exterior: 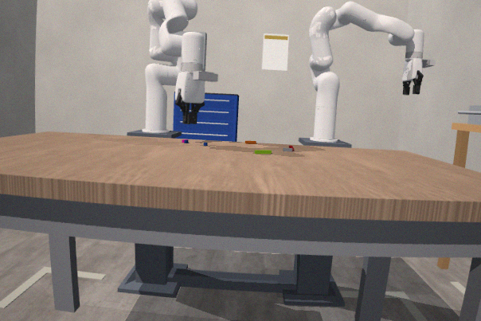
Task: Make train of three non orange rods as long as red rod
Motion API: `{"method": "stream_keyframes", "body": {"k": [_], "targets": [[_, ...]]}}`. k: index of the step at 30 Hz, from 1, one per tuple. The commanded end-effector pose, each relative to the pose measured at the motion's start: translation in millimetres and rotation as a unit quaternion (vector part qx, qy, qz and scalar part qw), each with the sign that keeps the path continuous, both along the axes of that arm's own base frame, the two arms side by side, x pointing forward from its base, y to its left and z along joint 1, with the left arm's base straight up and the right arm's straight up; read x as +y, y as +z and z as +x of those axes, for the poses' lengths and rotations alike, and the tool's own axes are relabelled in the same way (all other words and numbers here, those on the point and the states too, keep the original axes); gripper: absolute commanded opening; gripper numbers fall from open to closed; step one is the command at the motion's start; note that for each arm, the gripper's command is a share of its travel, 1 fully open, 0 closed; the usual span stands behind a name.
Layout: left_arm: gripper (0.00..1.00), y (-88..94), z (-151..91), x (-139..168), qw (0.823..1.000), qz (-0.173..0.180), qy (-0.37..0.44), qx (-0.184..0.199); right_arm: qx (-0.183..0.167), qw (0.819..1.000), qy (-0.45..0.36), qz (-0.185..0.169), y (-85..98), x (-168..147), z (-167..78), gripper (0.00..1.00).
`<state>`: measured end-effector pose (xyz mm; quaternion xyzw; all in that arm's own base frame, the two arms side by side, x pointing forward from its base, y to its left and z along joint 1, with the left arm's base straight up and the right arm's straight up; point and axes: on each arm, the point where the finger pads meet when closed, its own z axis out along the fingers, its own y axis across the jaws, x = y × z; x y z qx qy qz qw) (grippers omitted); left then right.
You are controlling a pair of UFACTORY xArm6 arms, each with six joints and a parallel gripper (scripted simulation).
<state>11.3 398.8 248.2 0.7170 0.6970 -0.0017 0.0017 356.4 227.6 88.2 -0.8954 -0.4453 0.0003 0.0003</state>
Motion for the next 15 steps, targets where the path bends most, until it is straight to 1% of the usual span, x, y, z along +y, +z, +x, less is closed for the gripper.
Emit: {"method": "stream_keyframes", "body": {"k": [1,15], "targets": [[1.00,1.8,0.0,1.1,1.000,0.002,0.000,0.000,-0.002,1.000,0.000,0.001,0.2,0.9,1.4,0.26],[1.00,1.8,0.0,1.1,1.000,0.002,0.000,0.000,-0.002,1.000,0.000,0.001,-12.5,0.9,1.2,0.26]]}}
